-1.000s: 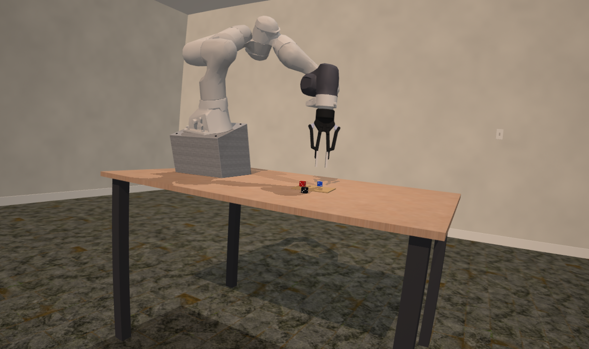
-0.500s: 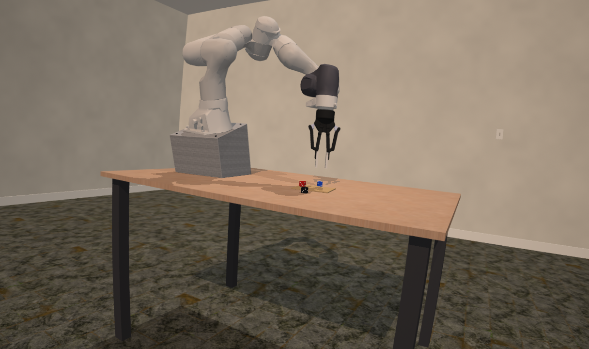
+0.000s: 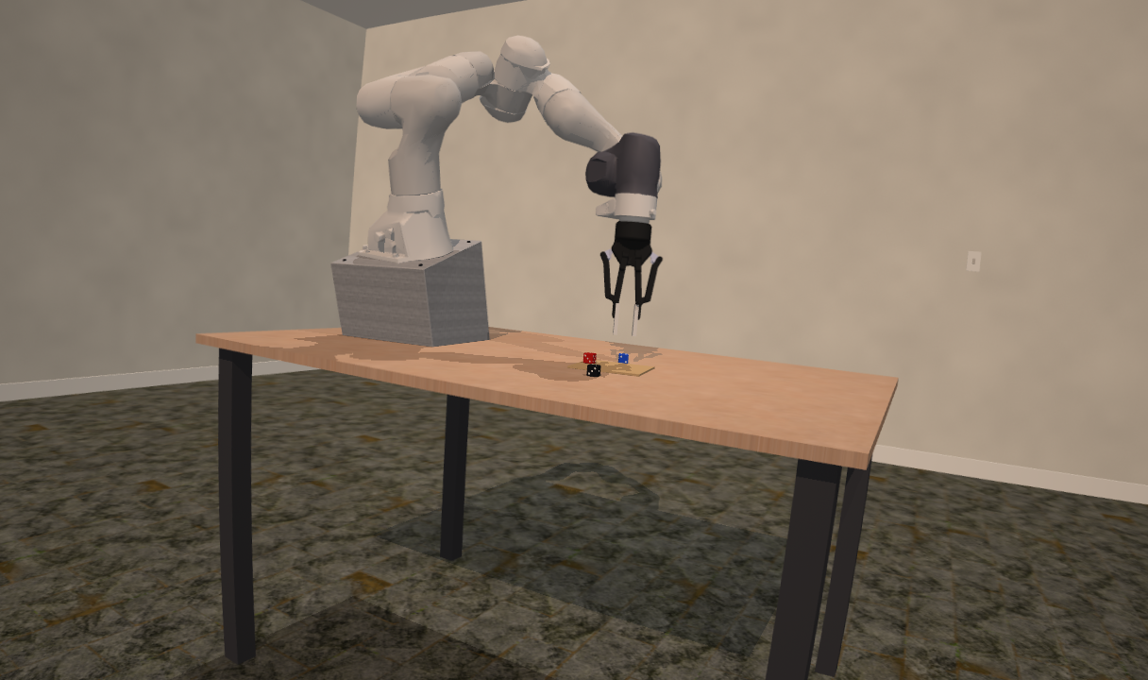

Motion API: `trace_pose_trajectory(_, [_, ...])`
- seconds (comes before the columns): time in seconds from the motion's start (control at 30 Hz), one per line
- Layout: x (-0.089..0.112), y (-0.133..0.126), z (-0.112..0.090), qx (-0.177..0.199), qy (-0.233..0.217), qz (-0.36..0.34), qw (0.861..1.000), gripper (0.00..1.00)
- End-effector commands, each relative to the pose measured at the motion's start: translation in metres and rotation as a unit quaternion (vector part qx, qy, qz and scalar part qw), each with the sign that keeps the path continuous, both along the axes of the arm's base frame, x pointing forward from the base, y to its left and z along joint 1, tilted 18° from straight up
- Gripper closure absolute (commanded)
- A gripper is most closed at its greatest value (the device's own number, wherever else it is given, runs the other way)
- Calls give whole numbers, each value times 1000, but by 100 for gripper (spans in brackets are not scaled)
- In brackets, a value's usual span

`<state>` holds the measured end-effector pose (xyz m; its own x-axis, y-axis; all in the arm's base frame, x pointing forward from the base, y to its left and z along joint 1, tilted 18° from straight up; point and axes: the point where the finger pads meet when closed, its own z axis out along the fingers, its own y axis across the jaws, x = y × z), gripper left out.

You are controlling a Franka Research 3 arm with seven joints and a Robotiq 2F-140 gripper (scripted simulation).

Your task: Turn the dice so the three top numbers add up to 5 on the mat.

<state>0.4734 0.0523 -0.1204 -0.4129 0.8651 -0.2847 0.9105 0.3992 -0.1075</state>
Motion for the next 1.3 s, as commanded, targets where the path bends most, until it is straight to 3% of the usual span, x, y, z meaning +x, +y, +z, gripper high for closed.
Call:
trace_pose_trajectory(0.0, [2, -2, -5, 0, -2, 3, 1000, 79])
trace_pose_trajectory(0.67, [3, -8, -27, 0, -2, 3, 1000, 79])
trace_pose_trajectory(1.27, [3, -9, -30, 0, -2, 3, 1000, 79])
